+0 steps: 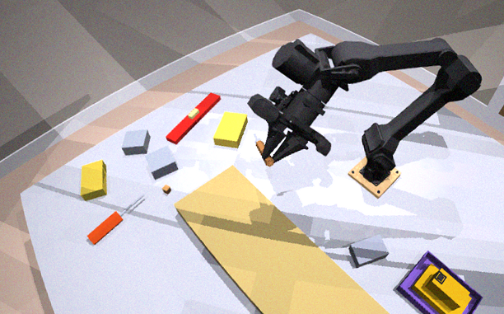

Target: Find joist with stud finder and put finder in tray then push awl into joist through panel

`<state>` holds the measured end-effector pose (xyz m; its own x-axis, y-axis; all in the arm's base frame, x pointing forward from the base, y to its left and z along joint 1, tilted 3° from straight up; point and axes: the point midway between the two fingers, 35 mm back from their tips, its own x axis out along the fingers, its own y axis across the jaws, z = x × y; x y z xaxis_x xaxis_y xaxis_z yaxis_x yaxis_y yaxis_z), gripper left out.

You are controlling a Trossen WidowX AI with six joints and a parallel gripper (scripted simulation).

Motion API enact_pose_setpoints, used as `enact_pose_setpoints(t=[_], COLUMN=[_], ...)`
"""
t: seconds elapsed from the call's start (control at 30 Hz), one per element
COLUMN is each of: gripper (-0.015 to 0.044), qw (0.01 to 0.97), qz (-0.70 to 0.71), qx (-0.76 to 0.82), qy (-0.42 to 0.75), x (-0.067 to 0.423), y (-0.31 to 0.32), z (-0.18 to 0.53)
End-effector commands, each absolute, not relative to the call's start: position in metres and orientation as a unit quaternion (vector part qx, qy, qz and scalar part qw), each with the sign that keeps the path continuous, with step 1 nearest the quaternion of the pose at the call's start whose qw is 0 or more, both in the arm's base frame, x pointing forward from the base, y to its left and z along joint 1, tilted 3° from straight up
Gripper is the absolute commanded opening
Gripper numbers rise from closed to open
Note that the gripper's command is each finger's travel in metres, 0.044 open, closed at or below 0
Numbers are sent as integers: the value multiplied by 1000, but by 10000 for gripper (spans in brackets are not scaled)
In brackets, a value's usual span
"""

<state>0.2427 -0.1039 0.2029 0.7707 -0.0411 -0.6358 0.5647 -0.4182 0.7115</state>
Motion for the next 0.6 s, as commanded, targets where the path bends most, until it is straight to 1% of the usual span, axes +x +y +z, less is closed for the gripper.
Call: enact_pose_setpoints(t=[0.0,0.57], gripper=[0,0], qw=[465,259], qz=[-276,-183], qx=[831,947], qy=[133,42], x=[246,253], y=[-103,-102], z=[210,242])
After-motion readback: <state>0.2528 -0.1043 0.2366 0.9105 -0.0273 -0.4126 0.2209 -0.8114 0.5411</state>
